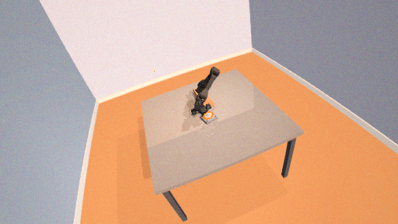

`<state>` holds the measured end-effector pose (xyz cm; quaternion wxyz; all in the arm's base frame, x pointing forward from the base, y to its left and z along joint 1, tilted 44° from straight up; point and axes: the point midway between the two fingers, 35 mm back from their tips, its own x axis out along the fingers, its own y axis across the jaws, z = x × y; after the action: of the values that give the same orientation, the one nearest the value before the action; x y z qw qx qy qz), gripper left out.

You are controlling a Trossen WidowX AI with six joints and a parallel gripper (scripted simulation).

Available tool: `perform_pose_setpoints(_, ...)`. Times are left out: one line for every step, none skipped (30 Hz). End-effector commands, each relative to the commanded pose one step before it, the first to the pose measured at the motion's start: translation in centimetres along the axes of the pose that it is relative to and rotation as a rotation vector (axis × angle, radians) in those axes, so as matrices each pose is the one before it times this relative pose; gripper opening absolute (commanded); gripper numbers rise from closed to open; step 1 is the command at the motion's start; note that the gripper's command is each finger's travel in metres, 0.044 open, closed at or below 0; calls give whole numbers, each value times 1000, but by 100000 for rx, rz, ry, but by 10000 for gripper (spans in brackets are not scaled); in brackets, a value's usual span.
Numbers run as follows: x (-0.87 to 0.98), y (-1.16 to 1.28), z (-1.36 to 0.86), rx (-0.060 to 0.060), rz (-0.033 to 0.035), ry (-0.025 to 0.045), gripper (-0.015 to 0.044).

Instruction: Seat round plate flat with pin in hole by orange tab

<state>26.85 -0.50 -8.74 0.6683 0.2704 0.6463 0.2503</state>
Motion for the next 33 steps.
perform_pose_setpoints(287,312,-775,810,1046,1801,0)
perform_pose_setpoints(0,16,-33,1,1,2,0)
perform_pose_setpoints(0,31,-32,2,2,2,0)
perform_pose_setpoints(0,21,-39,2,1,2,0)
perform_pose_setpoints(0,12,-39,2,1,2,0)
perform_pose_setpoints(0,14,-34,1,1,2,0)
perform_pose_setpoints(0,14,-46,2,1,2,0)
perform_pose_setpoints(0,19,-56,2,1,2,0)
perform_pose_setpoints(0,21,-42,2,1,2,0)
perform_pose_setpoints(0,19,-41,2,1,2,0)
perform_pose_setpoints(0,16,-35,2,1,2,0)
perform_pose_setpoints(0,12,-34,1,1,2,0)
perform_pose_setpoints(0,9,-29,1,0,1,0)
perform_pose_setpoints(0,14,-32,1,1,1,0)
perform_pose_setpoints(0,14,-32,1,1,1,0)
perform_pose_setpoints(0,15,-32,1,1,1,0)
perform_pose_setpoints(0,15,-34,1,1,2,0)
perform_pose_setpoints(0,15,-32,1,1,1,0)
perform_pose_setpoints(0,22,-45,2,1,2,0)
perform_pose_setpoints(0,19,-37,2,1,2,0)
perform_pose_setpoints(0,15,-35,2,1,2,0)
perform_pose_setpoints(0,14,-32,1,1,1,0)
perform_pose_setpoints(0,16,-35,2,1,2,0)
perform_pose_setpoints(0,16,-36,2,1,2,0)
perform_pose_setpoints(0,11,-32,1,0,1,0)
perform_pose_setpoints(0,16,-31,1,1,1,0)
perform_pose_setpoints(0,13,-19,1,1,1,0)
perform_pose_setpoints(0,5,-8,0,0,0,0)
perform_pose_setpoints(0,5,-11,0,0,0,0)
perform_pose_setpoints(0,3,-6,0,0,0,0)
perform_pose_setpoints(0,5,-9,0,0,0,0)
perform_pose_setpoints(0,4,-6,0,0,0,0)
perform_pose_setpoints(0,6,-8,0,0,0,0)
